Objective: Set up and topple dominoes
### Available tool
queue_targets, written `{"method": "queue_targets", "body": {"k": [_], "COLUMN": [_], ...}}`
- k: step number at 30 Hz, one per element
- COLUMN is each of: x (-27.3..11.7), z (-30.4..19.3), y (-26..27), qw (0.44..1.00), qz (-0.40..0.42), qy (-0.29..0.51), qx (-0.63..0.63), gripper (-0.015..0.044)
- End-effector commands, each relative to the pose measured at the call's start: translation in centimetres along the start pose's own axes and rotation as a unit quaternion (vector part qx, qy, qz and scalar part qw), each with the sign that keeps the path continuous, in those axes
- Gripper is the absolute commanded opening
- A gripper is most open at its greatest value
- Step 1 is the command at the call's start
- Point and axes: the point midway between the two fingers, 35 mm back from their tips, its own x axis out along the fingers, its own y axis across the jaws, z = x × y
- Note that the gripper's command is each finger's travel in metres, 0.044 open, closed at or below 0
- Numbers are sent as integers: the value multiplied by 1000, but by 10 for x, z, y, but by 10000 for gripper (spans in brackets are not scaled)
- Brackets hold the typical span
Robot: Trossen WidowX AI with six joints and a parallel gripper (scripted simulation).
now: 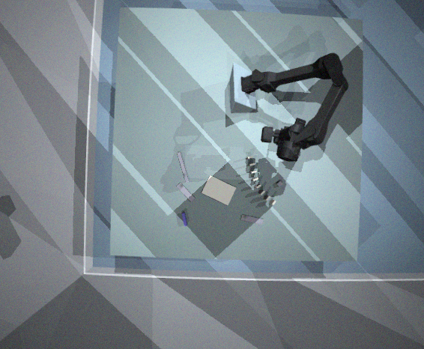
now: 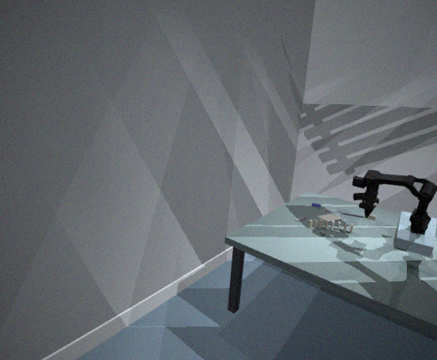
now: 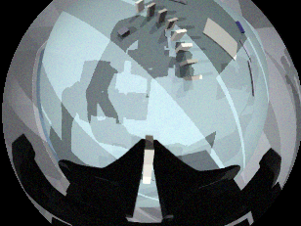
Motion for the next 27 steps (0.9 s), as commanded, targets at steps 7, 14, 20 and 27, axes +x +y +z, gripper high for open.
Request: {"method": "queue_targets", "body": {"k": [7,14,20,27], "x": [-6,5,20,33], "z": [-25,-30,-35,-38], "y": [78,71,60,48], "qw": [996,996,991,979], "qz": [9,-36,-107,-180], "qy": [-6,-9,-26,-63], "qx": [86,84,80,73], "gripper": [20,20,20,20]}}
